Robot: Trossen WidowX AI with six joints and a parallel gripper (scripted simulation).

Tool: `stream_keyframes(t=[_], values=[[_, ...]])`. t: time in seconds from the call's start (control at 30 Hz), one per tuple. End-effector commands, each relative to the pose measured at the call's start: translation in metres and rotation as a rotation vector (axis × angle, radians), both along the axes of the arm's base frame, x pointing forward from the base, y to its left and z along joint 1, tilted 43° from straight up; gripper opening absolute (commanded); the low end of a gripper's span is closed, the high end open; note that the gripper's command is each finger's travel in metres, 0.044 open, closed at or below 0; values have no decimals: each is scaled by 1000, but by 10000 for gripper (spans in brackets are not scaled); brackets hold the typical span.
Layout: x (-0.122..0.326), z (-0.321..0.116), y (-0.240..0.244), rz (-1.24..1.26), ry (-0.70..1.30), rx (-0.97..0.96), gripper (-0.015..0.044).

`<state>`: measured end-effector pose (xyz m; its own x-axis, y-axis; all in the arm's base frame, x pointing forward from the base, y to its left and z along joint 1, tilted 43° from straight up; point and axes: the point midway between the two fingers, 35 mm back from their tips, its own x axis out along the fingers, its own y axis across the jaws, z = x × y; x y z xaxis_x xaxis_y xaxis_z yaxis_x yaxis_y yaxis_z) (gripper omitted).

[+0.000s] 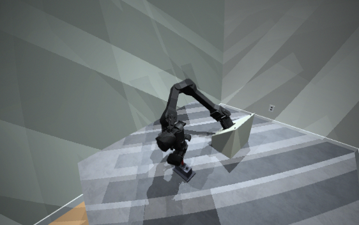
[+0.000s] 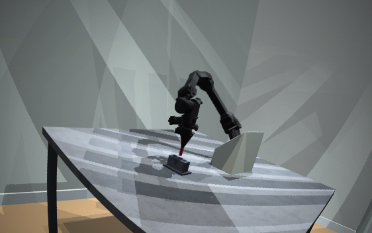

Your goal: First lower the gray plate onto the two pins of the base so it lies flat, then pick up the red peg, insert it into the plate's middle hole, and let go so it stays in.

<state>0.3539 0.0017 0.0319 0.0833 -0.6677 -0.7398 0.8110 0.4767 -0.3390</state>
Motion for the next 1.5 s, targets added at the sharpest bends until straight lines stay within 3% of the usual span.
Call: stream_keyframes(t=[0.0,1.47], values=[[0,1,-1,3,2,-1,0],[4,-11,-10,6,-2,0,0]])
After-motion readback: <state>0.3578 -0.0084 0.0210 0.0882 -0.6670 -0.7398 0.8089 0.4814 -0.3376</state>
